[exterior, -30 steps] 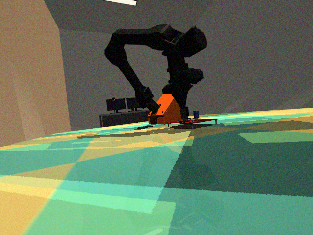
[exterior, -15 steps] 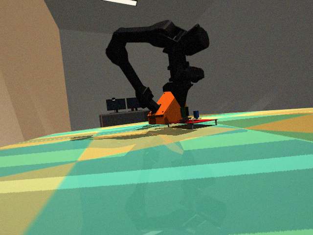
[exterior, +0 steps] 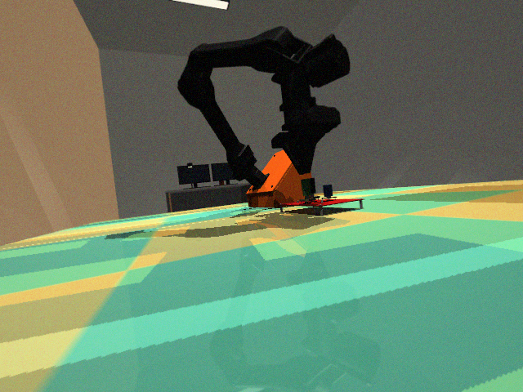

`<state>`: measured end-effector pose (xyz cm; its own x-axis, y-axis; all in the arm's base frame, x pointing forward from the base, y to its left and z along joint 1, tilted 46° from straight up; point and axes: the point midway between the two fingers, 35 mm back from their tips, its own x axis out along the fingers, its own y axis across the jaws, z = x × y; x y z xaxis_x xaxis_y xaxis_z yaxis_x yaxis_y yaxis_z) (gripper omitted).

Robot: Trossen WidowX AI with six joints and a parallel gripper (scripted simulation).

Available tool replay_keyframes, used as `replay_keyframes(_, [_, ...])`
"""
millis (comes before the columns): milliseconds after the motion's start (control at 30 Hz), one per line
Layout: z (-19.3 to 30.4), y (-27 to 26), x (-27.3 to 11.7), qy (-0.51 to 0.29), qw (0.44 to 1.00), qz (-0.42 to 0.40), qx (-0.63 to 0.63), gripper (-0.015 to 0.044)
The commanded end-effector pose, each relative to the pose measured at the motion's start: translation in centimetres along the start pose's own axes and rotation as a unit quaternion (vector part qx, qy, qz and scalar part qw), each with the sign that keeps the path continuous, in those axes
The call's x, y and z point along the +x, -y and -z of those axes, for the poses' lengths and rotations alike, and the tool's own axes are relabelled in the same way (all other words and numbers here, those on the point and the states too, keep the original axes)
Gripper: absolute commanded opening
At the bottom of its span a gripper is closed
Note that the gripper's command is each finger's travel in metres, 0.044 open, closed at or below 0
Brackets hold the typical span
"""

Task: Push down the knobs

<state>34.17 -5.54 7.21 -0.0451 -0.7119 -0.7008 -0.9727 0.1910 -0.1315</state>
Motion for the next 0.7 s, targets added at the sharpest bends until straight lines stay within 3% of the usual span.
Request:
replay_keyframes(0, [0.0,0.0,0.1,0.000,1.000,0.000,0.000,0.0184])
replay_keyframes(100, [-0.4,-0.9,-0.3,0.002,1.000,0.000,-0.001,0.0262])
replay_keyframes(333, [-2.2,-11.1,-2.3,0.007,1.000,-0.003,-0.001,0.0440])
replay_keyframes(433, [-2.0,-14.5,-2.2,0.003,1.000,-0.003,0.000,0.0440])
replay_keyframes(667, [-2.0,-14.7,-2.2,0.002,1.000,-0.003,0.000,0.0440])
